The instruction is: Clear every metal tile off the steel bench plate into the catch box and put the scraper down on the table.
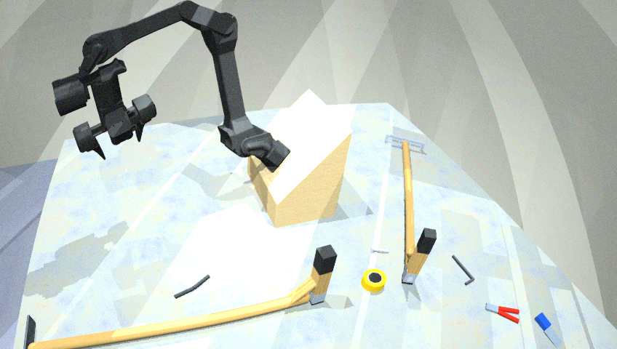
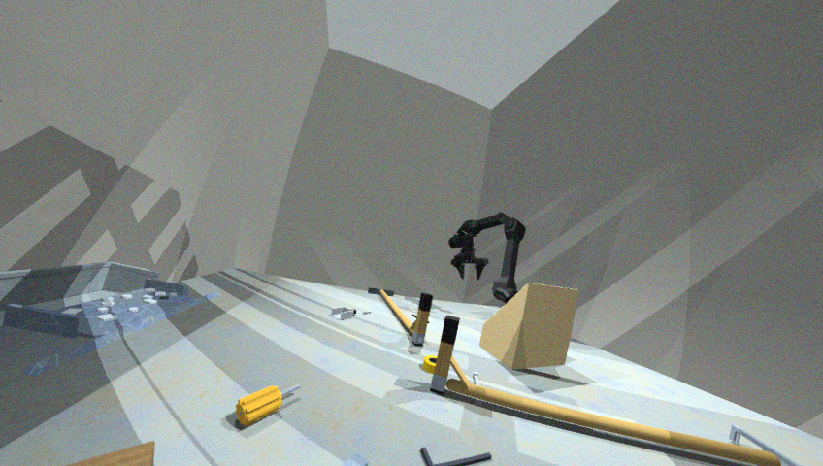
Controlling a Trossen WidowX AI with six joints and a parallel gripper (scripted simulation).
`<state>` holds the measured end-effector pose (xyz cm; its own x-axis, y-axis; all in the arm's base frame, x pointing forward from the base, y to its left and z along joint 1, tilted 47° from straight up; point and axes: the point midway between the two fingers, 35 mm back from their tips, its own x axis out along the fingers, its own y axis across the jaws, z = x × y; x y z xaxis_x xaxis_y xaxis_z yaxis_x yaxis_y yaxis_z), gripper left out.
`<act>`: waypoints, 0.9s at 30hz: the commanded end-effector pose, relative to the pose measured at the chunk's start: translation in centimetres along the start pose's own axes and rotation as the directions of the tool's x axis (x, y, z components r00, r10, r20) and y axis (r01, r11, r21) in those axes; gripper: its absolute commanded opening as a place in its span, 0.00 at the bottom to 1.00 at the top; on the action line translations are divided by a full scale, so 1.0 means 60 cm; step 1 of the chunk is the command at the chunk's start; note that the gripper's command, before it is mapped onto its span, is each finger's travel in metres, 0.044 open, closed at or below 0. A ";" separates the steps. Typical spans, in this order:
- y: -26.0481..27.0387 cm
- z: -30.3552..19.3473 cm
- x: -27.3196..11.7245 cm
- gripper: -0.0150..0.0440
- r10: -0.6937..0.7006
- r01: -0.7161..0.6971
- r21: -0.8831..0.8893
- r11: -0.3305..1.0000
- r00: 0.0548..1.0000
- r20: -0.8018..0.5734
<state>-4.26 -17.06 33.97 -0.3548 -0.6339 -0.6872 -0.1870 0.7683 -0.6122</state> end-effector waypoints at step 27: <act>-0.031 0.016 0.055 1.00 0.127 -0.214 -0.519 0.828 0.972 -0.197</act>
<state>-4.26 -20.29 32.59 -0.5266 -0.5128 -0.6780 -0.5199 0.8253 -0.2203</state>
